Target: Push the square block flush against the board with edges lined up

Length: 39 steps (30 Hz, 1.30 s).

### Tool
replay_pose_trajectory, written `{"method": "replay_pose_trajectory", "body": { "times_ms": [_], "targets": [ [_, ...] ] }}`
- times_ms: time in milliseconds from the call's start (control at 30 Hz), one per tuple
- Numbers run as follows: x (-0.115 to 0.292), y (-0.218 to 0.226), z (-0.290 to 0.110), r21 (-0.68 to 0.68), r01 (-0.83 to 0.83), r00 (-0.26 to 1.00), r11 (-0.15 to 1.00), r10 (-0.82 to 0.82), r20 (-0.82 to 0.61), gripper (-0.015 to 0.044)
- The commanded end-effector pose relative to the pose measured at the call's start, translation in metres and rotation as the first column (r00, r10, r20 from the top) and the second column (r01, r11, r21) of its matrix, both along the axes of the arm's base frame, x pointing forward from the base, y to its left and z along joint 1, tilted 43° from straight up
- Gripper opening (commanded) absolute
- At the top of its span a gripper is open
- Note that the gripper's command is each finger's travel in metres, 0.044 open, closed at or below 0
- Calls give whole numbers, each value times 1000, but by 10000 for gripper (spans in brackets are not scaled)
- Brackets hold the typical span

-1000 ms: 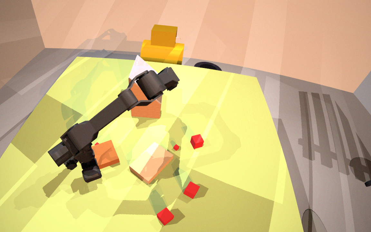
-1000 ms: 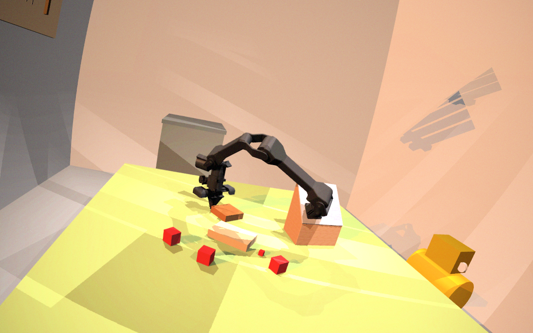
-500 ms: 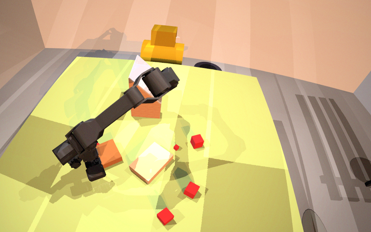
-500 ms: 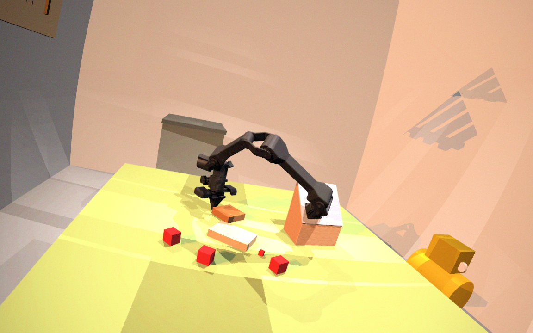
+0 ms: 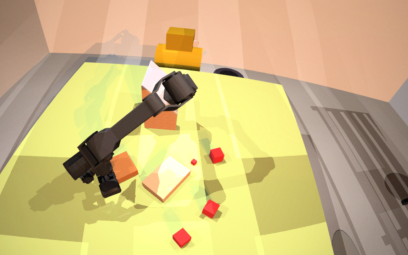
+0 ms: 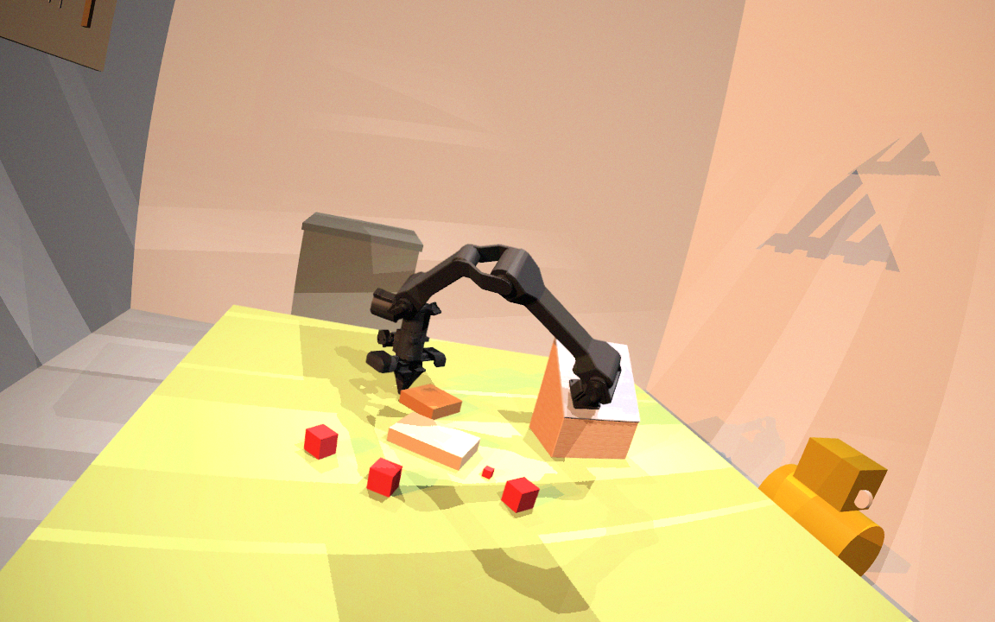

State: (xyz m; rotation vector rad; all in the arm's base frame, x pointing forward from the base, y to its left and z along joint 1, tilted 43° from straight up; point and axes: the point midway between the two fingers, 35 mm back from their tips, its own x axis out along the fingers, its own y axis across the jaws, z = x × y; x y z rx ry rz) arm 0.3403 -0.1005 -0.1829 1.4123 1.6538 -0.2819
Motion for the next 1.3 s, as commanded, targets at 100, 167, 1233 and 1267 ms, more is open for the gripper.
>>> {"method": "replay_pose_trajectory", "body": {
  "times_ms": [100, 167, 1233, 1267],
  "targets": [
    [-6, 9, 4, 9, 1, 1000, 1000, -1, -10, 0],
    [-7, 11, 5, 9, 1, 1000, 1000, -1, -11, 0],
    [-25, 34, 24, 11, 1, 1000, 1000, -1, -13, 0],
    [-24, 34, 24, 11, 1, 1000, 1000, -1, -13, 0]
  ]
}}
